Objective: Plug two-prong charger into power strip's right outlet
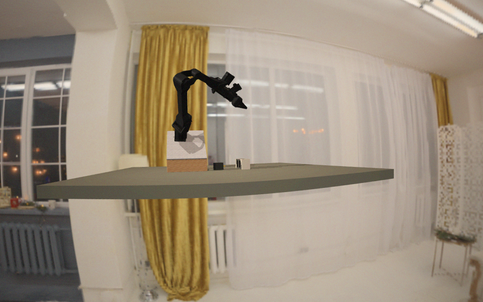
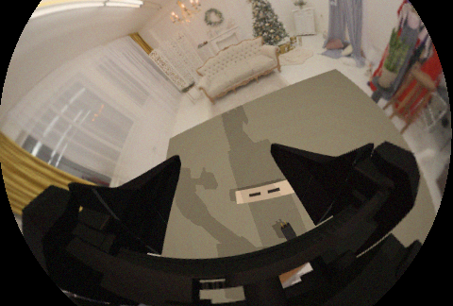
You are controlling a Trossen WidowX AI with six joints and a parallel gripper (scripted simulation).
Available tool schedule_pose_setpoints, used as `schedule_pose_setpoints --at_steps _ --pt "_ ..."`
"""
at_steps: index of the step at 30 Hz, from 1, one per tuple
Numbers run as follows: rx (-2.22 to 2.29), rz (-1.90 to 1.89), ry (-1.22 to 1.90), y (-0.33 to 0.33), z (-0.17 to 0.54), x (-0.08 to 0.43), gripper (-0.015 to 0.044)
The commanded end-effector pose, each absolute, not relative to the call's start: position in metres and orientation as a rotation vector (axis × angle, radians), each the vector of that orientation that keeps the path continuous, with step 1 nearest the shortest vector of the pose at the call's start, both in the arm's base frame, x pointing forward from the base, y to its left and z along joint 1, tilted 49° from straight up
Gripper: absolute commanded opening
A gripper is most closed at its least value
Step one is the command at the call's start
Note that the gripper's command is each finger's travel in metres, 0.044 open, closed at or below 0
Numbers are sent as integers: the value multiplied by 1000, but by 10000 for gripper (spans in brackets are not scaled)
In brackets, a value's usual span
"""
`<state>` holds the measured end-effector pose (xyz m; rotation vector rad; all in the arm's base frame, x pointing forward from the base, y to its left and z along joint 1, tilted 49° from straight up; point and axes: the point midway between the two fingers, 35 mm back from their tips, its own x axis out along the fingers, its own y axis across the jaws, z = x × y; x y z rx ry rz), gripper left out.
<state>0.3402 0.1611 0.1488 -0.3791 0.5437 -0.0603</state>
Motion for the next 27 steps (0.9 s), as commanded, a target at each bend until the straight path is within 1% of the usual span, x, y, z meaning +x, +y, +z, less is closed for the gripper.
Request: schedule_pose_setpoints --at_steps 1,13,27 --pt "-456 -109 622 138 125 340 440" --pt "-639 -257 891 64 61 323 440" --pt "-803 -391 1237 -15 8 277 440"
